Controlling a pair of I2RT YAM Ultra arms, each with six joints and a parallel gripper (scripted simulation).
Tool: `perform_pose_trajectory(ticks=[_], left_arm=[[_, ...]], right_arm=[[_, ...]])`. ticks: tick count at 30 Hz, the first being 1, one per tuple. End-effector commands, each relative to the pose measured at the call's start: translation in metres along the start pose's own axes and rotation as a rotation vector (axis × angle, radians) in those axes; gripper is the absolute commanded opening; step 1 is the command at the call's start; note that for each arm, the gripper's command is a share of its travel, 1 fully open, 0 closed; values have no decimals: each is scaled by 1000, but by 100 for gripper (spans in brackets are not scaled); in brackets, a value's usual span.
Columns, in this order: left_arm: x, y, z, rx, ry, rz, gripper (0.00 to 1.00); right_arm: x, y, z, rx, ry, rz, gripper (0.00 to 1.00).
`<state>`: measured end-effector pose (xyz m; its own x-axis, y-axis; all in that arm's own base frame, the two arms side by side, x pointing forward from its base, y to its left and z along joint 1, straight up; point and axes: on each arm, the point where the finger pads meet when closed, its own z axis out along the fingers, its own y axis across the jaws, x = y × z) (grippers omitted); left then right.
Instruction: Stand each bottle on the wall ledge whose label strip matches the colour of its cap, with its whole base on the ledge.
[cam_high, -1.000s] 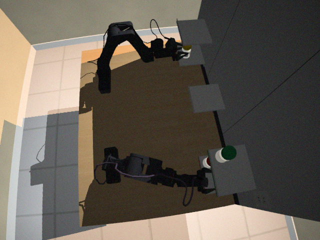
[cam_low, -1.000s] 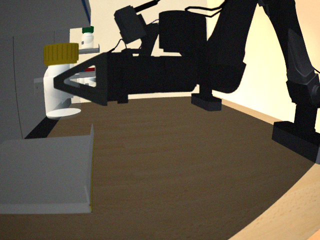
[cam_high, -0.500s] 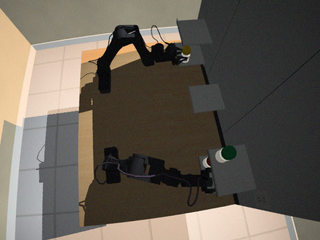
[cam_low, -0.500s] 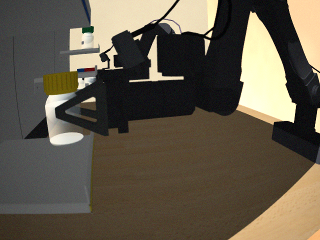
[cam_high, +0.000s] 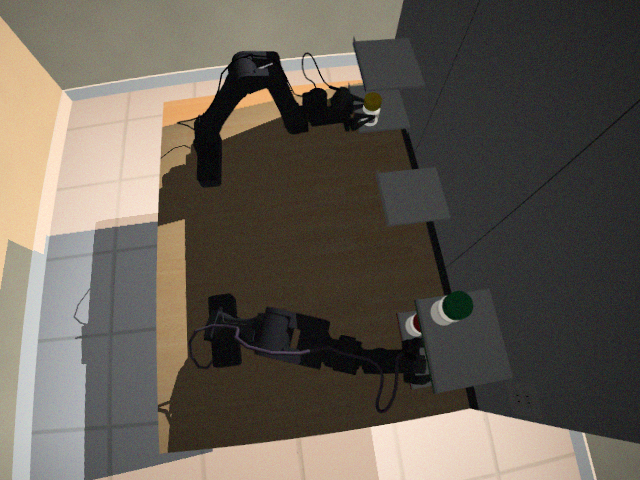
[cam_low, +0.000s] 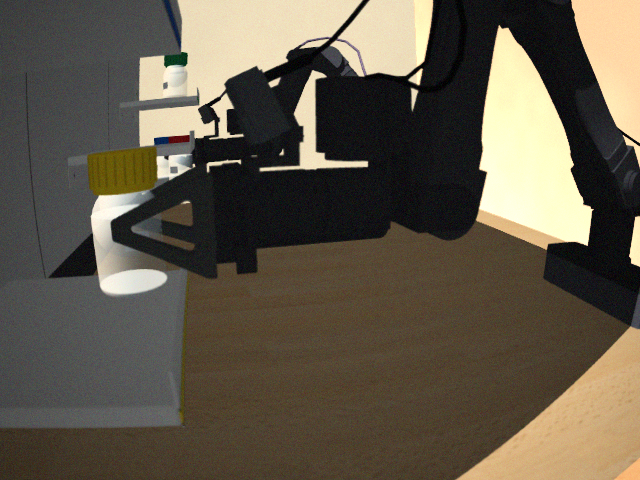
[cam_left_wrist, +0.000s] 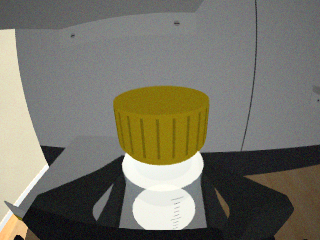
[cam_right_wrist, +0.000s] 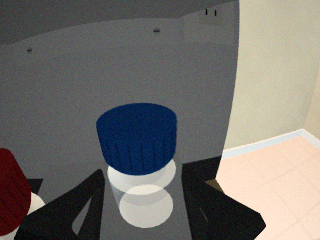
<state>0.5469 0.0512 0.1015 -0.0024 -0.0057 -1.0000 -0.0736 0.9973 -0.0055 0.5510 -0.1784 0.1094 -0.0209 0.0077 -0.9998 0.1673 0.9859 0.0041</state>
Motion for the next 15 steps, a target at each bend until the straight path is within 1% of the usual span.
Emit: perform_pose_trajectory(ticks=[1,2,4,5,7,10,11,12,15], left_arm=[[-18,-1,3,1,-58,0,63],[-18,-1,3,1,-58,0,72],[-24,-3,2,2,-75,-5,72],[-28,-3,1,1,-83,-5,72],[-26,-3,-5,-1,-76,-5,72],[-28,-3,-8,-4,-78,-5,72],[-28,-3,-10,-5,-78,-5,72],[-27,-3,-13,-5,-78,-5,72],[-27,-1,-22,-2,-77,-5,72]], right_arm=[[-20,2,4,-4,-51,-9,68],[-20,2,4,-4,-51,-9,64],[-20,2,4,-4,-51,-9,64],[-27,5,6,-11,-67,-12,60],[-23,6,4,-12,-58,-11,60],[-23,5,4,-11,-58,-11,55],[-28,1,5,-7,-69,-13,54],[-23,2,2,-8,-58,-11,53],[-23,2,2,-9,-58,-11,48]])
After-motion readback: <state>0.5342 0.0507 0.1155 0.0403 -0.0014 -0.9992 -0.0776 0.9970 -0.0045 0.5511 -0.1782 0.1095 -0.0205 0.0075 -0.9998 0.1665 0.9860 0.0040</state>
